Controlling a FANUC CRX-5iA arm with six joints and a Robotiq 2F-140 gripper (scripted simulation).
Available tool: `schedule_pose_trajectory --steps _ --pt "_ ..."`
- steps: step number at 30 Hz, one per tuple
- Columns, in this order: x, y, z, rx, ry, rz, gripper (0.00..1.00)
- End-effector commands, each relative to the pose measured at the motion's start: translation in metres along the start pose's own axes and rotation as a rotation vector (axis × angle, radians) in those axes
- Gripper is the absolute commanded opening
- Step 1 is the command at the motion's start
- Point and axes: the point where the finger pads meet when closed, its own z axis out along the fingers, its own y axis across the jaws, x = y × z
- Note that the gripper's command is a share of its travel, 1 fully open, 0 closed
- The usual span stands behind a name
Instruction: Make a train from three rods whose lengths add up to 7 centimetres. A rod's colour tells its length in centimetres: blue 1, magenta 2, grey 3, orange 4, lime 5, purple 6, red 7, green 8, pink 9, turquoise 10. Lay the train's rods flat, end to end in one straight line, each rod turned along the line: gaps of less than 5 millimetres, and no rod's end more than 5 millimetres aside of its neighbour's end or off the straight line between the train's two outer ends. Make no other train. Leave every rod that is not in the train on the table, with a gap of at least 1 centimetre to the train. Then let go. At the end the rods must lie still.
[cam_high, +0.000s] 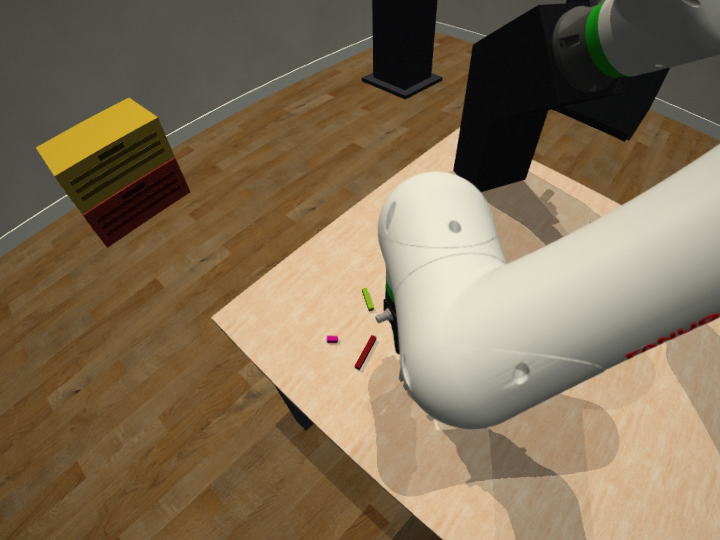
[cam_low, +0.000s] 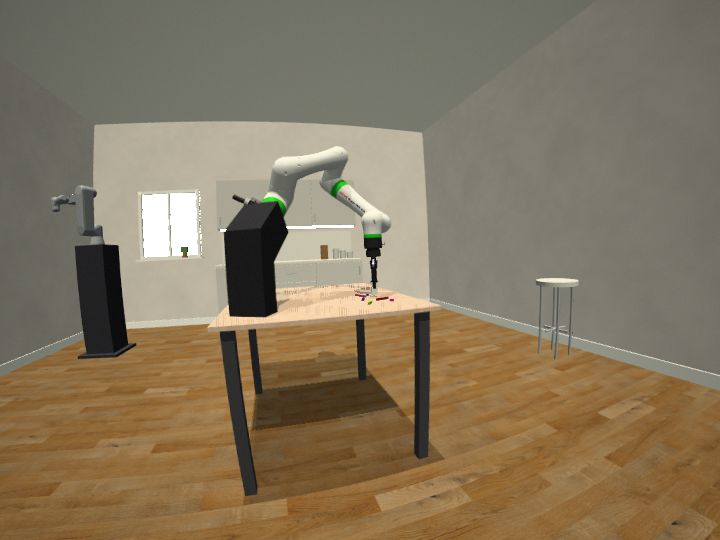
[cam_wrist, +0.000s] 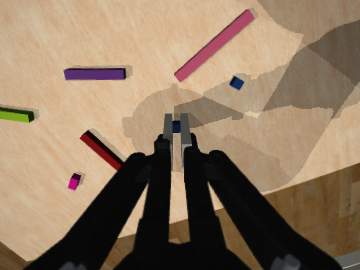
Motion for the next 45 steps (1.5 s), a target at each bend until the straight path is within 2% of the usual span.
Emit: schedule_pose_trajectory --steps 1,21,45 --pt "0.0 0.0 0.0 0.0 0.0 0.0 0.03" --pt "0.0 0.0 0.011 0.0 0.0 0.0 0.03" --pt "0.0 0.0 0.012 0.0 0.0 0.0 0.03"
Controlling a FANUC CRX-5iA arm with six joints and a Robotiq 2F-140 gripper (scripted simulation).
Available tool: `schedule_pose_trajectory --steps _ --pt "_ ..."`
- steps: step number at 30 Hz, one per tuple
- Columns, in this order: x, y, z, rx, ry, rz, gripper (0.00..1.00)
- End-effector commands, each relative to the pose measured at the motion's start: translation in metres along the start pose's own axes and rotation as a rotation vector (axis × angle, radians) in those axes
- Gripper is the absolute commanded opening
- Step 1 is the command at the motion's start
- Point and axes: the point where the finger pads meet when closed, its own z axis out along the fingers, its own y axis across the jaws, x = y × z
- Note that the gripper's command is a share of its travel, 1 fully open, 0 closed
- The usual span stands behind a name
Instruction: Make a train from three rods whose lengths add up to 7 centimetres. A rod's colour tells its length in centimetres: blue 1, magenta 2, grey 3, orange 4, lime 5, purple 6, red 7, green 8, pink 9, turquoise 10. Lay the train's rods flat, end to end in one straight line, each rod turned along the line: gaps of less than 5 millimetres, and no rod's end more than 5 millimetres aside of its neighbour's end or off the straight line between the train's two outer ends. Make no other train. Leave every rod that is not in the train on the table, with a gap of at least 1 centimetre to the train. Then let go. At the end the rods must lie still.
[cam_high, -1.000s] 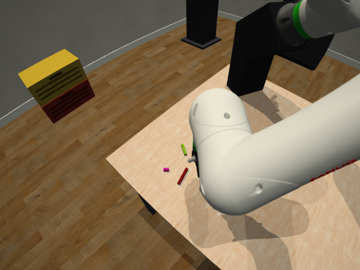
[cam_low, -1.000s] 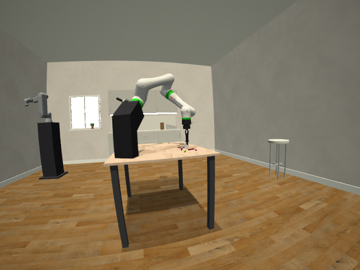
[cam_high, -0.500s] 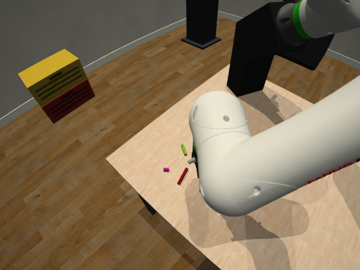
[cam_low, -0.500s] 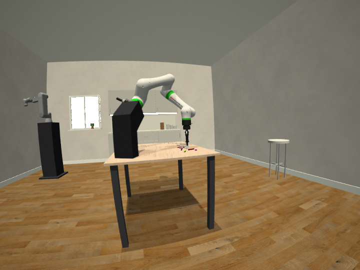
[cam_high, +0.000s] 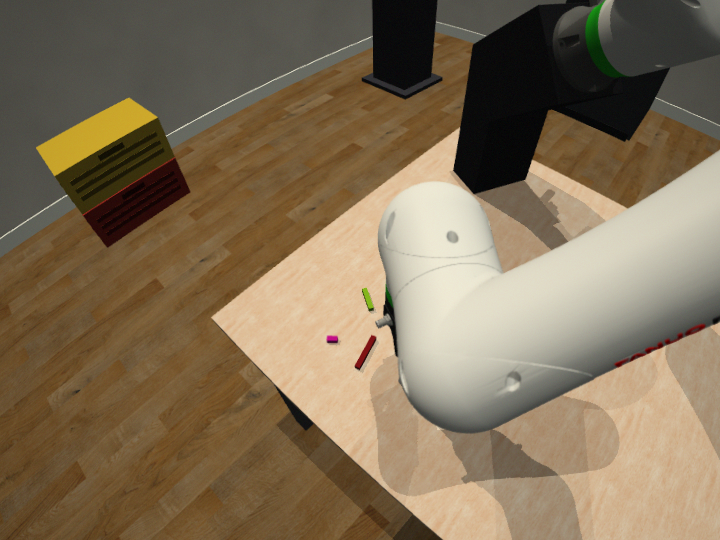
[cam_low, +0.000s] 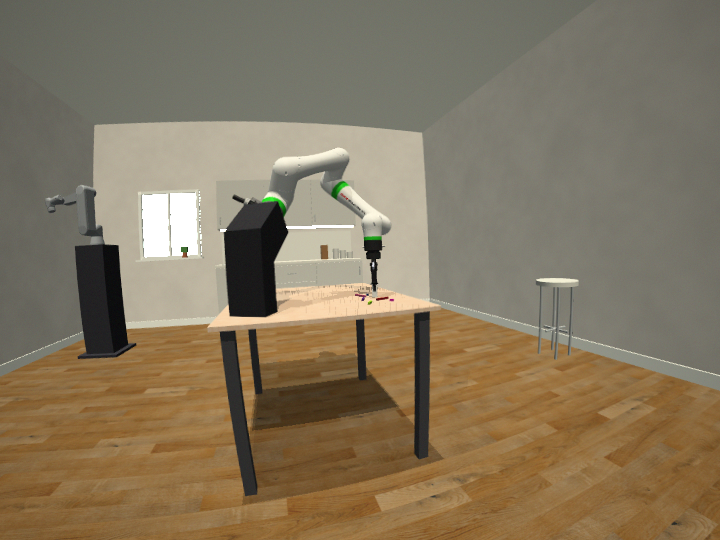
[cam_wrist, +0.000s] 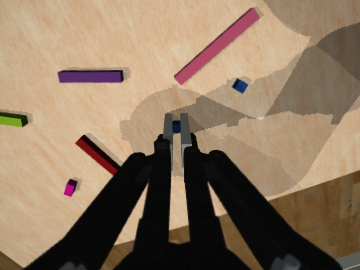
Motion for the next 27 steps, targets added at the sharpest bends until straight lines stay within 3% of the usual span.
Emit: schedule_pose_trajectory --steps 1,16,27 --pt "-0.0002 -0.0001 -0.0002 0.0 0.0 0.0 0.03" --pt "-0.0002 -0.0001 -0.0002 0.0 0.0 0.0 0.03" --pt "-0.0002 -0.0001 -0.0002 0.0 0.0 0.0 0.12"
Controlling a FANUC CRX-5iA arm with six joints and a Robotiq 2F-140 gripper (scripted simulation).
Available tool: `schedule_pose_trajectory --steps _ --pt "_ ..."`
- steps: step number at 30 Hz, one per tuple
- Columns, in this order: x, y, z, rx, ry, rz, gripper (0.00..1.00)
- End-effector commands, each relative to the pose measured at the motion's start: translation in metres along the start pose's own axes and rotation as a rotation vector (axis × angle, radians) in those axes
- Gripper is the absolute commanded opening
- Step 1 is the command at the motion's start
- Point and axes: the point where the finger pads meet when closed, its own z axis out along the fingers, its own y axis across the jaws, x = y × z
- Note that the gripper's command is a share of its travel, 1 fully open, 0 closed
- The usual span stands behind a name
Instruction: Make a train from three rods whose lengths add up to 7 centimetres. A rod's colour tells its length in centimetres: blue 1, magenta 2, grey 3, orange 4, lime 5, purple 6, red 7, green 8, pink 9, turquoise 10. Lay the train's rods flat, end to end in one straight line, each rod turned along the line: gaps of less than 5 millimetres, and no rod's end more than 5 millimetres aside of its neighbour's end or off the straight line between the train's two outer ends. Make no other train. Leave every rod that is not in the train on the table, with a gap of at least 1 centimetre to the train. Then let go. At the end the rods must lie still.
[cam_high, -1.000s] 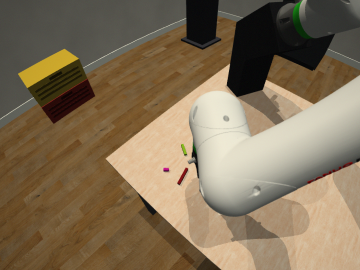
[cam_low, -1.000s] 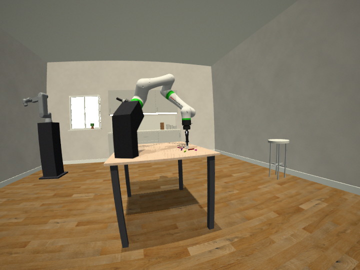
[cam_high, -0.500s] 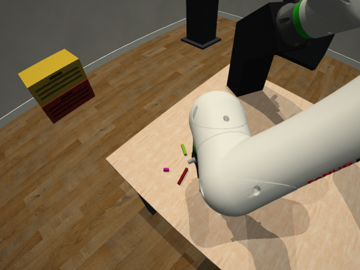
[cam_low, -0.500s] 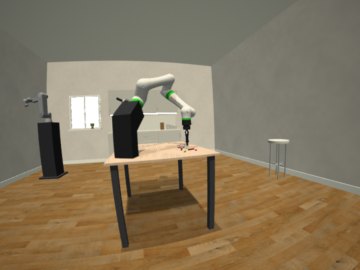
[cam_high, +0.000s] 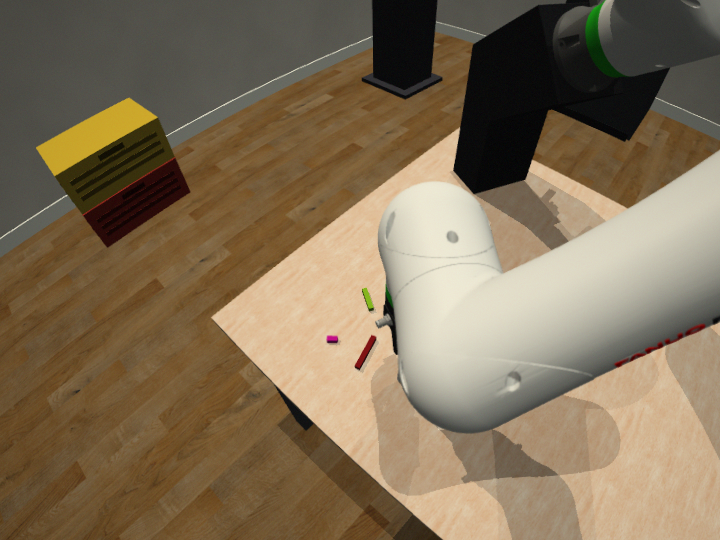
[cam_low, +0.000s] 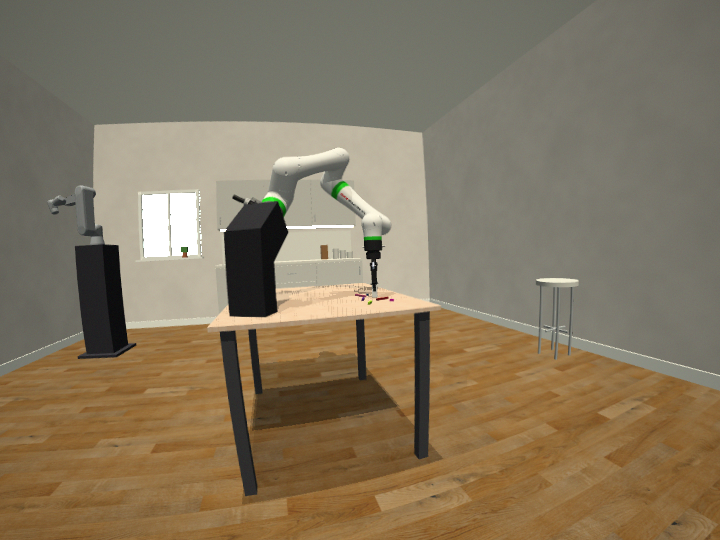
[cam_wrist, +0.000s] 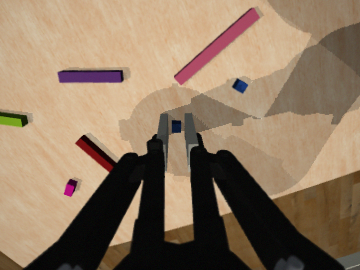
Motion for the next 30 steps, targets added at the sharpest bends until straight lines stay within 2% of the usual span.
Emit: schedule_pose_trajectory --steps 1,2,14,21,30 --pt "0.0 0.0 0.0 0.0 0.0 0.0 0.12" --pt "0.0 0.0 0.0 0.0 0.0 0.0 0.15" --pt "0.0 0.0 0.0 0.0 0.0 0.0 0.15" --pt "0.0 0.0 -0.008 0.0 0.0 0.0 0.15" --pt "0.0 0.0 -0.049 0.0 0.0 0.0 0.15"
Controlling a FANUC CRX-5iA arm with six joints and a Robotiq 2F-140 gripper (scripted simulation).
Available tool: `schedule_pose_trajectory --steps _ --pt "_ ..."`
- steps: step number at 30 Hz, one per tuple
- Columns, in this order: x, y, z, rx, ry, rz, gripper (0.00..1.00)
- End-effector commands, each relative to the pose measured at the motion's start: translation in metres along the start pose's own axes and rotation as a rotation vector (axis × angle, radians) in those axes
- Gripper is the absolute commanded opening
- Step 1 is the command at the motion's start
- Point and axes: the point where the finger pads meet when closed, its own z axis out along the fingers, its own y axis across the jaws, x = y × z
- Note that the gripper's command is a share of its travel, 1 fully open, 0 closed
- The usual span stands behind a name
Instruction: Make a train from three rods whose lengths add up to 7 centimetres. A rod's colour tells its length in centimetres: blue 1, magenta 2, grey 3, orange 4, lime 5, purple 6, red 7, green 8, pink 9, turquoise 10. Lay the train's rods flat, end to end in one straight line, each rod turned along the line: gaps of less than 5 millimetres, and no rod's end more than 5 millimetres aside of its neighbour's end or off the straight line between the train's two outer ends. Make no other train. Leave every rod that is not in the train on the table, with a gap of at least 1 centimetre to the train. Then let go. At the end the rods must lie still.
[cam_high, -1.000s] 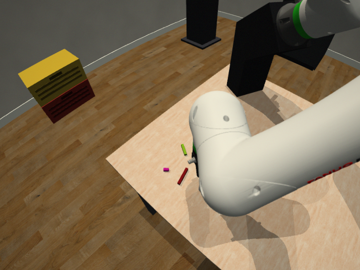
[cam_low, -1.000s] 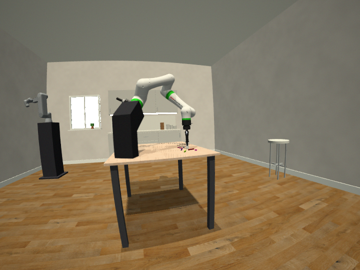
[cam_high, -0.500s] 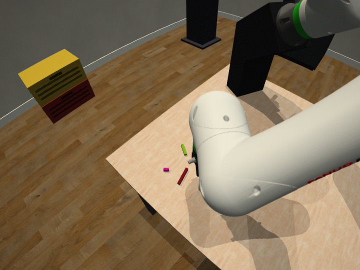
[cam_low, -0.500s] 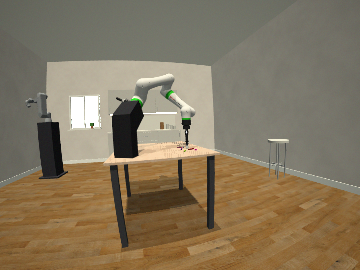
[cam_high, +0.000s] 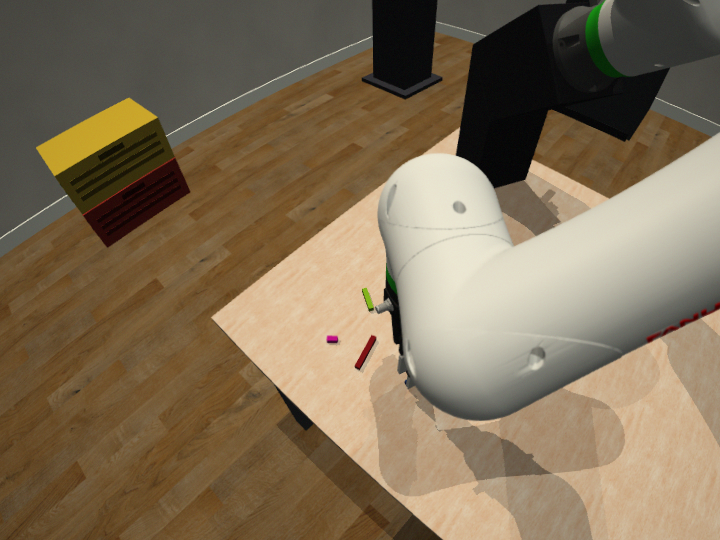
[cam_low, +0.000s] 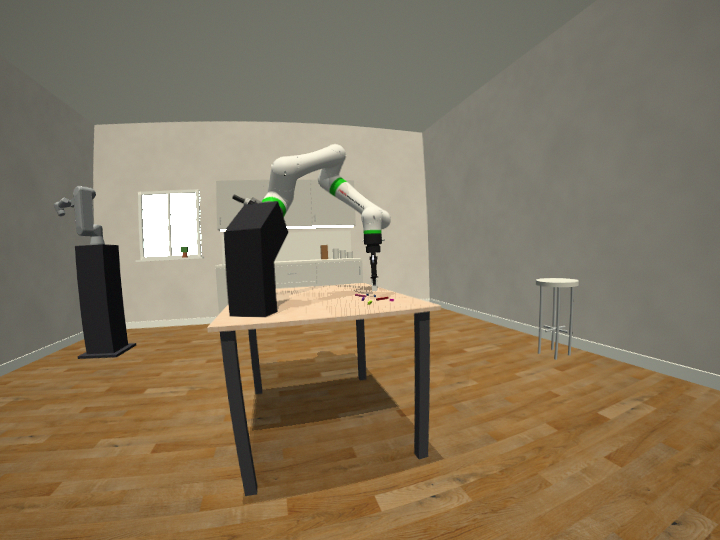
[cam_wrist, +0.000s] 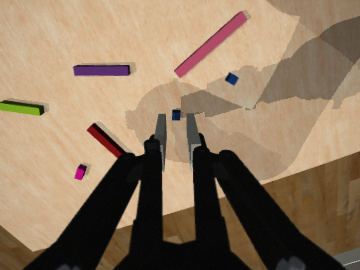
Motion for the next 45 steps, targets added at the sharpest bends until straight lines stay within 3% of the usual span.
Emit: schedule_pose_trajectory --steps 1,6,16,17,38,45 --pt "0.0 0.0 -0.023 0.0 0.0 0.0 0.15" --pt "0.0 0.0 -0.046 0.0 0.0 0.0 0.15" --pt "0.0 0.0 -0.058 0.0 0.0 0.0 0.15" --pt "0.0 0.0 -0.058 0.0 0.0 0.0 1.0" --pt "0.0 0.0 -0.058 0.0 0.0 0.003 1.0" --pt "0.001 0.003 -0.057 0.0 0.0 0.088 1.0"
